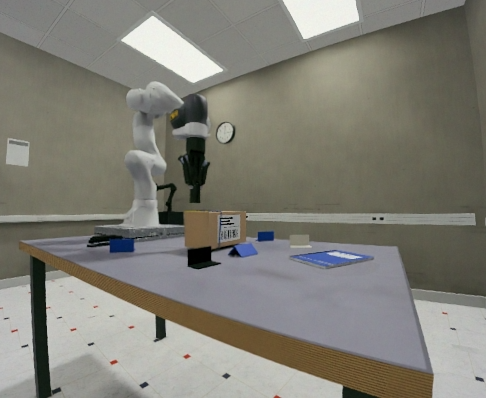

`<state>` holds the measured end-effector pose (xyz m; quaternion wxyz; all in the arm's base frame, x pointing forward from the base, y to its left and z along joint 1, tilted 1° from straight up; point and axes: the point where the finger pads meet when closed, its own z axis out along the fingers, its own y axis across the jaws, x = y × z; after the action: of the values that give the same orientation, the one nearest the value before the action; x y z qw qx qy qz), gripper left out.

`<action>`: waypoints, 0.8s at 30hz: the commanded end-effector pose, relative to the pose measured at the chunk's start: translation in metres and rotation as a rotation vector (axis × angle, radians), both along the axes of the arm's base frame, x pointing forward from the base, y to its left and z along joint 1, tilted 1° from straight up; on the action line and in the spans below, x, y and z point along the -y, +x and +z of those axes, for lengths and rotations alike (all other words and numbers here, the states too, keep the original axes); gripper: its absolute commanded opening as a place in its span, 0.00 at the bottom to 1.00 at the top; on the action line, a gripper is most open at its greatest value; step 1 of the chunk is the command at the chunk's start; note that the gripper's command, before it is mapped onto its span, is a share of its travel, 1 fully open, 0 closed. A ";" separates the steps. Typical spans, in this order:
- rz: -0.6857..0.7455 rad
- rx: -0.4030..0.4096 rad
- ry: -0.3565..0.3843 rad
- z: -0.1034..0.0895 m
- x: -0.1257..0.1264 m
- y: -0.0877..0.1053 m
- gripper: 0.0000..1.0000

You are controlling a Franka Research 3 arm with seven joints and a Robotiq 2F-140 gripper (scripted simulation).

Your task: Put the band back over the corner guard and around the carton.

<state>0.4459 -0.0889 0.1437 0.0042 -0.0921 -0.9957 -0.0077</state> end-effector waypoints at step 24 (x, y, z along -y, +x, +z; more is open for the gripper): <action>0.247 0.005 0.001 -0.004 -0.027 0.093 0.18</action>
<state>0.5406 -0.0630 0.1396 -0.0012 0.0033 -1.0000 -0.0034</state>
